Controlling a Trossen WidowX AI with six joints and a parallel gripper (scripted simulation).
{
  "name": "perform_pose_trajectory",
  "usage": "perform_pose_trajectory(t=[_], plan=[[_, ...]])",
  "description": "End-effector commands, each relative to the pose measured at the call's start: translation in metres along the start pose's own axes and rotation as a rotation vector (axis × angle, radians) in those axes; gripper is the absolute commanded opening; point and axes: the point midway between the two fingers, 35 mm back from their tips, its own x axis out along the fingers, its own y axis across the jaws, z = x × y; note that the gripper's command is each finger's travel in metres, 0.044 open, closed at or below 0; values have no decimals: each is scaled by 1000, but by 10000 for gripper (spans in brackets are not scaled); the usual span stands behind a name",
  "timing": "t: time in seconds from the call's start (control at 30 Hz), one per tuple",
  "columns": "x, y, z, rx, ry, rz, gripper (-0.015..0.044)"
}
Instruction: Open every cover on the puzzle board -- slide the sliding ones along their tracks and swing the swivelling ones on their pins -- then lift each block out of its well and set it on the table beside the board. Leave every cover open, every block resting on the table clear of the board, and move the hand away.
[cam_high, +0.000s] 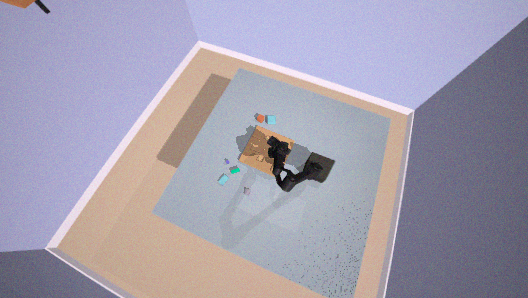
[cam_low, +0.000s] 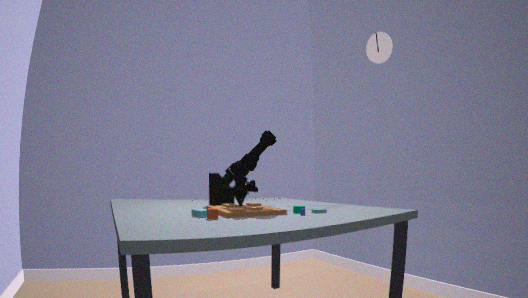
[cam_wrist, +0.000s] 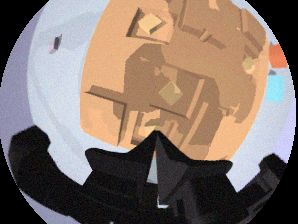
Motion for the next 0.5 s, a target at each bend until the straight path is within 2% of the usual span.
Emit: perform_pose_trajectory(t=[0.0,0.47], plan=[[2,0,-2,-224,9,-1,0],[0,0,0,-218,2,0,0]])
